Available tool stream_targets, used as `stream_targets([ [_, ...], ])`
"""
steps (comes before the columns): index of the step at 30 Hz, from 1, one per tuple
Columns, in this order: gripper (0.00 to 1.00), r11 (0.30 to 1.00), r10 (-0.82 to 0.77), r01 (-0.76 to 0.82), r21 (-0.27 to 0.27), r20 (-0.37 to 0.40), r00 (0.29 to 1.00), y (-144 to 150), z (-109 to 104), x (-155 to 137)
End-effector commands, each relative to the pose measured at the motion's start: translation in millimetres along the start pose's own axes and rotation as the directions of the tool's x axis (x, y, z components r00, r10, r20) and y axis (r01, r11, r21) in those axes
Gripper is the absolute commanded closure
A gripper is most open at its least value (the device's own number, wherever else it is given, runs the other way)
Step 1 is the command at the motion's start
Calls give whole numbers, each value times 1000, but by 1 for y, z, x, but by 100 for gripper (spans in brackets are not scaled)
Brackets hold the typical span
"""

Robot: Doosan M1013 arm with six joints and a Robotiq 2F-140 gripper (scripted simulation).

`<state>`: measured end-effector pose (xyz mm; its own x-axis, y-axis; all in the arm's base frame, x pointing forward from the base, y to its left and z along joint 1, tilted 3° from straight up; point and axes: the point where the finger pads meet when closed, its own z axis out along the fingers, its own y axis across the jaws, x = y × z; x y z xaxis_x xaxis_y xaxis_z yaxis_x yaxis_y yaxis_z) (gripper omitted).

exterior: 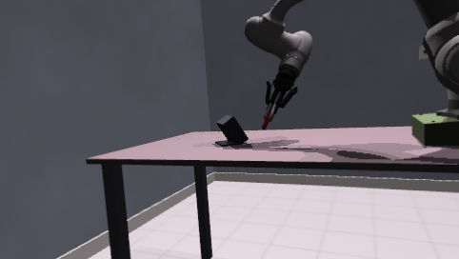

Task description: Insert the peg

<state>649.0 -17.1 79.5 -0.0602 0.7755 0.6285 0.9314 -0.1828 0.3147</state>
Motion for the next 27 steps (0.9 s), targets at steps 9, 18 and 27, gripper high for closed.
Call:
stream_targets([
  [9,100,986,141,-144,-88,-41,989,12,-13,-12],
  [18,100,957,238,-248,-149,-79,968,21,-23,-22],
  [27,100,899,354,-376,-222,-136,925,33,-39,-38],
])
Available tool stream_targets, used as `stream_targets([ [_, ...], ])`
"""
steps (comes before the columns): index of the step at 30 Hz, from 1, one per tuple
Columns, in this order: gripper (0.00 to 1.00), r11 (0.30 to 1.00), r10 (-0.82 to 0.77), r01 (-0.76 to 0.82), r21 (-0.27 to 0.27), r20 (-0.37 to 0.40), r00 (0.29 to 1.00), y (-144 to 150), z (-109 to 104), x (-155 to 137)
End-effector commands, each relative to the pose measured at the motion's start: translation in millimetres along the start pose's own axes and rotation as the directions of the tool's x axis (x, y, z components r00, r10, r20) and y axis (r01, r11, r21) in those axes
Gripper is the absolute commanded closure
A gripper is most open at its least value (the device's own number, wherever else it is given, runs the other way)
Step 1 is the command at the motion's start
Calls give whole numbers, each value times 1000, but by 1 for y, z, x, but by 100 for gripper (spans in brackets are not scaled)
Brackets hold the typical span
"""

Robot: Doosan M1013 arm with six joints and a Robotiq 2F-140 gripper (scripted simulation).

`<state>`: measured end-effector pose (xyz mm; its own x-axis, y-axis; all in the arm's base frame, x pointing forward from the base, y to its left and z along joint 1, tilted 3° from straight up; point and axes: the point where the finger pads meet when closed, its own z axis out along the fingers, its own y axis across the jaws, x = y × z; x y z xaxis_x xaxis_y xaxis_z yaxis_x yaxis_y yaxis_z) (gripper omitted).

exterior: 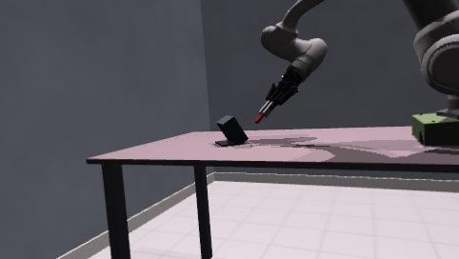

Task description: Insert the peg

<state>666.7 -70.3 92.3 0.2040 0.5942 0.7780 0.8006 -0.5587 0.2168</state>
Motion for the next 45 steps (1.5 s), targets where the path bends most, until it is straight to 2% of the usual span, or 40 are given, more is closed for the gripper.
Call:
stream_targets([
  [1,100,998,47,-47,-32,-13,999,7,-5,-4],
  [13,100,973,186,-193,-128,-64,980,30,-24,-17],
  [22,100,924,301,-321,-209,-121,946,51,-44,-33],
  [24,100,924,301,-321,-209,-121,946,51,-44,-33],
  [31,100,876,374,-407,-261,-168,912,64,-59,-45],
  [41,100,874,375,-409,-262,-170,911,69,-47,-45],
  [45,100,874,375,-409,-262,-170,911,73,-35,-44],
])
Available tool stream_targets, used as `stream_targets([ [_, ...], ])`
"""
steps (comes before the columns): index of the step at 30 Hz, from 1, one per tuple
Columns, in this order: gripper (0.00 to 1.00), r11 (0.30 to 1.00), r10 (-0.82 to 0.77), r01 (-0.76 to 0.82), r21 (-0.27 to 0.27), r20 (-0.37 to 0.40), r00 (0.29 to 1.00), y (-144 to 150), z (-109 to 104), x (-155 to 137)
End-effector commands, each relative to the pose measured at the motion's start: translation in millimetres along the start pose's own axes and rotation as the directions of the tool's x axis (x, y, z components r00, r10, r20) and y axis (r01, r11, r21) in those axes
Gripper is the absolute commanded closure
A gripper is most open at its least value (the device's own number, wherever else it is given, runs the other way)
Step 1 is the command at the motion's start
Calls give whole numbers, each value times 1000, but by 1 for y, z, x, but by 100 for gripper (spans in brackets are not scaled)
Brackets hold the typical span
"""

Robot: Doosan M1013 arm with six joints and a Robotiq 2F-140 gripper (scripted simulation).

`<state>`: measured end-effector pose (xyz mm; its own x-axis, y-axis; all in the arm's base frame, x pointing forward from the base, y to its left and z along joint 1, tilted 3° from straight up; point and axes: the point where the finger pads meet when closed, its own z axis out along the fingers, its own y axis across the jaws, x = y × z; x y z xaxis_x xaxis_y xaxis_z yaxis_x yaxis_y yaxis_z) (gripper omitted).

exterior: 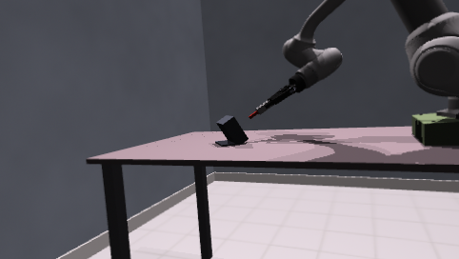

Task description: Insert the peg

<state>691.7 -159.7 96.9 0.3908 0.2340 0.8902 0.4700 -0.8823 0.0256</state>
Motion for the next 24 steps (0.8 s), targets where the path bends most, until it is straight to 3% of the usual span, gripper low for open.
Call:
stream_targets([
  [1,100,1000,0,0,-1,0,1000,0,9,0],
  [10,100,1000,0,0,-1,0,1000,0,28,0],
  [24,100,1000,0,0,-1,0,1000,0,36,0],
])
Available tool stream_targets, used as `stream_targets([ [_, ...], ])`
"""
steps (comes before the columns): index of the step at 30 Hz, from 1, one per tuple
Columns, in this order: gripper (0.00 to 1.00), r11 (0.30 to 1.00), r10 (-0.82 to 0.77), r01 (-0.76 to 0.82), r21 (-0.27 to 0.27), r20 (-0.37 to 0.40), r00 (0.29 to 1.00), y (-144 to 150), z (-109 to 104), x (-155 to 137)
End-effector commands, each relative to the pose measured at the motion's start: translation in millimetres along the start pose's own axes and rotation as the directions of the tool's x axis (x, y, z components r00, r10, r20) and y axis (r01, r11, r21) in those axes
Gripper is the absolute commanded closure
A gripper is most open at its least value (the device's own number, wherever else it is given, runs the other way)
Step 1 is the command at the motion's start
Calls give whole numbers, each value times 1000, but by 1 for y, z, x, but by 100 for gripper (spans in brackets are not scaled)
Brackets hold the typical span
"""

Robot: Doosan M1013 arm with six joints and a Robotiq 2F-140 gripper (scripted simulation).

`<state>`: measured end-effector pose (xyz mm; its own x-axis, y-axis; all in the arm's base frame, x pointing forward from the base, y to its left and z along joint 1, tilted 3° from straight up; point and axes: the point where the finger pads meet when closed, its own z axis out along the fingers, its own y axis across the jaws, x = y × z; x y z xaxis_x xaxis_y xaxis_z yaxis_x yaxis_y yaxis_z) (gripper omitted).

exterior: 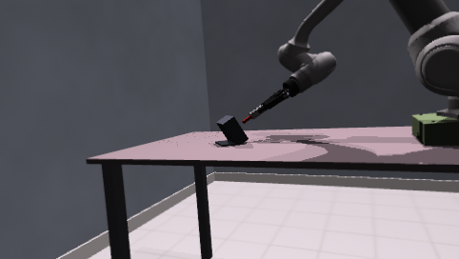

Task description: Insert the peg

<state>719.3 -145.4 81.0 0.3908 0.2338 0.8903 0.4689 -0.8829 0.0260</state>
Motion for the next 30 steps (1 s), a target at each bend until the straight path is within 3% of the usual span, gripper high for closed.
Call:
stream_targets([
  [1,100,1000,0,0,0,0,1000,0,2,0],
  [30,100,1000,0,0,0,0,1000,0,24,0],
])
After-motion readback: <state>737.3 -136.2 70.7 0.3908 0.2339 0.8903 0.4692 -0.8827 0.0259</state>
